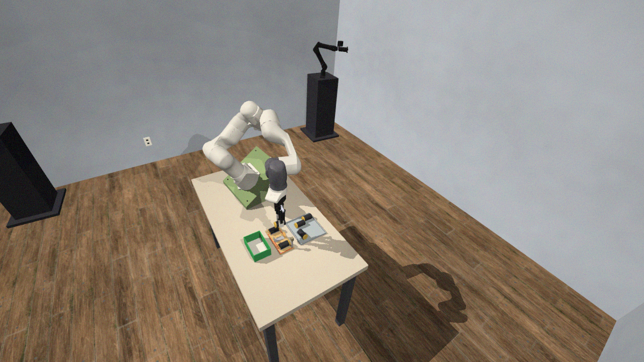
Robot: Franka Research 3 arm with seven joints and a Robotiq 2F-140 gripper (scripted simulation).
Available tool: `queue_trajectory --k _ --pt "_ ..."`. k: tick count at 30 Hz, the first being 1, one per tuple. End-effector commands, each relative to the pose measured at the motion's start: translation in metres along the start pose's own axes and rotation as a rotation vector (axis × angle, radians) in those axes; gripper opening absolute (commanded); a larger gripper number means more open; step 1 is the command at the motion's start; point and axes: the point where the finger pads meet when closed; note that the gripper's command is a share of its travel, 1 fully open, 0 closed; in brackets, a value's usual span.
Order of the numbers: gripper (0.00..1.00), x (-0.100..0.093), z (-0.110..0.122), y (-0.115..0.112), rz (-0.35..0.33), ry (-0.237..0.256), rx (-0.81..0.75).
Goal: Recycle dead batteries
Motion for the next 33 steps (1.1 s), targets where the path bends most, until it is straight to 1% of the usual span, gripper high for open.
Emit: queue_trajectory --k 1,9,16,27,28,29,32,33 --pt "0.16 -0.003 -0.006 0.007 0.006 0.021 -0.110" --pt "0.16 -0.003 -0.007 0.009 0.006 0.021 -0.112" --pt "0.16 -0.003 -0.007 0.009 0.007 0.020 -0.167" --pt "0.16 -0.002 -0.007 0.009 0.007 0.020 -0.174" --pt "0.16 0.002 -0.007 0.009 0.007 0.020 -0.174" --pt "0.16 0.010 -0.007 0.009 0.007 0.020 -0.174" --pt "0.16 0.047 -0.008 0.009 0.007 0.020 -0.174" --pt "0.16 0.055 -0.008 0.009 0.007 0.020 -0.174"
Point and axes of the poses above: the point where the finger pads meet when closed, its own x axis out along the fingers, its own z axis across the jaws, y = z × x, and after that the axes turned 10 degrees about x, right-handed
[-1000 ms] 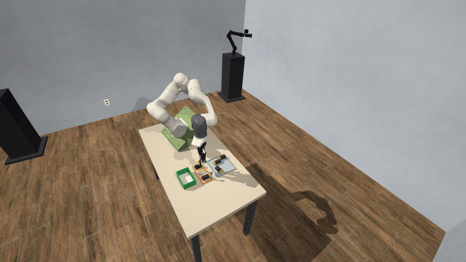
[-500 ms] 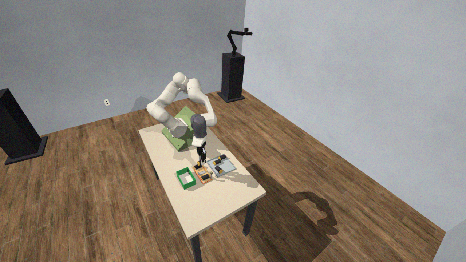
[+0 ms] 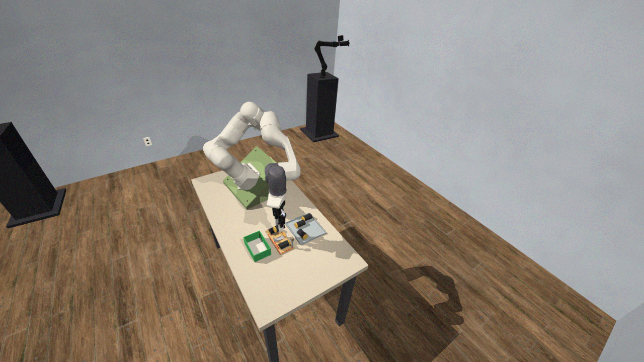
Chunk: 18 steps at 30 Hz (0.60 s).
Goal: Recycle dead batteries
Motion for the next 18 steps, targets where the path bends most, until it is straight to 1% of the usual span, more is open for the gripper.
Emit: queue_trajectory --k 1,4,18 --pt "0.16 0.0223 -0.0057 0.0041 0.002 0.019 -0.018" --pt "0.16 0.0270 -0.0058 0.0041 0.002 0.019 -0.018" --pt "0.16 0.0270 -0.0058 0.0041 0.002 0.019 -0.018"
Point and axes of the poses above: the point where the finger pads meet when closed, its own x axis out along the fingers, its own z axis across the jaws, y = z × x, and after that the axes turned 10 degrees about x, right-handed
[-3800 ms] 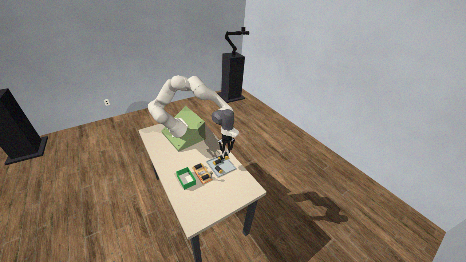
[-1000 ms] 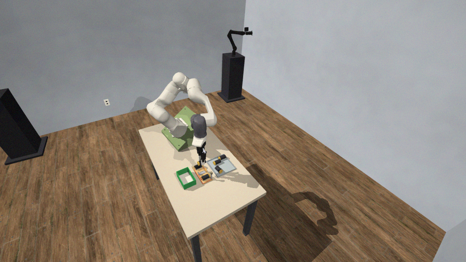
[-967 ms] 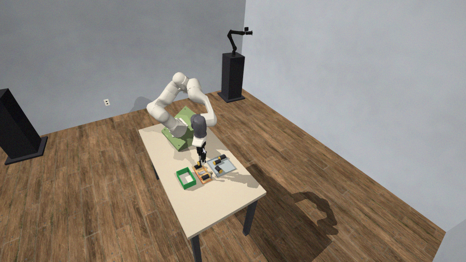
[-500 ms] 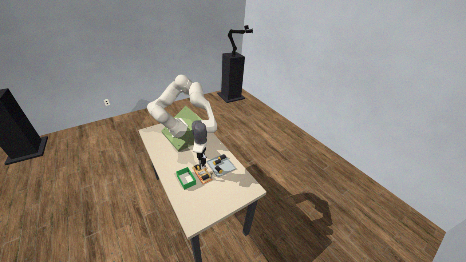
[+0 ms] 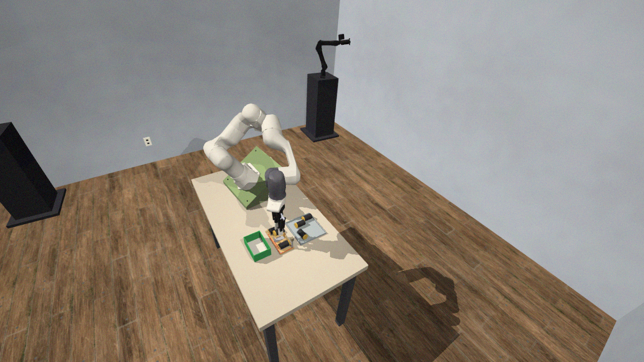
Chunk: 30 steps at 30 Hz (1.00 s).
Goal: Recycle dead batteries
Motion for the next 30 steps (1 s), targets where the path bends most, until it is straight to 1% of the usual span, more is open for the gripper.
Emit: queue_trajectory --k 1,22,30 --pt "0.16 -0.0002 -0.0018 -0.0003 -0.002 0.006 -0.010" --pt "0.16 -0.0002 -0.0018 -0.0003 -0.002 0.006 -0.008" --pt "0.16 -0.0002 -0.0018 -0.0003 -0.002 0.006 0.040"
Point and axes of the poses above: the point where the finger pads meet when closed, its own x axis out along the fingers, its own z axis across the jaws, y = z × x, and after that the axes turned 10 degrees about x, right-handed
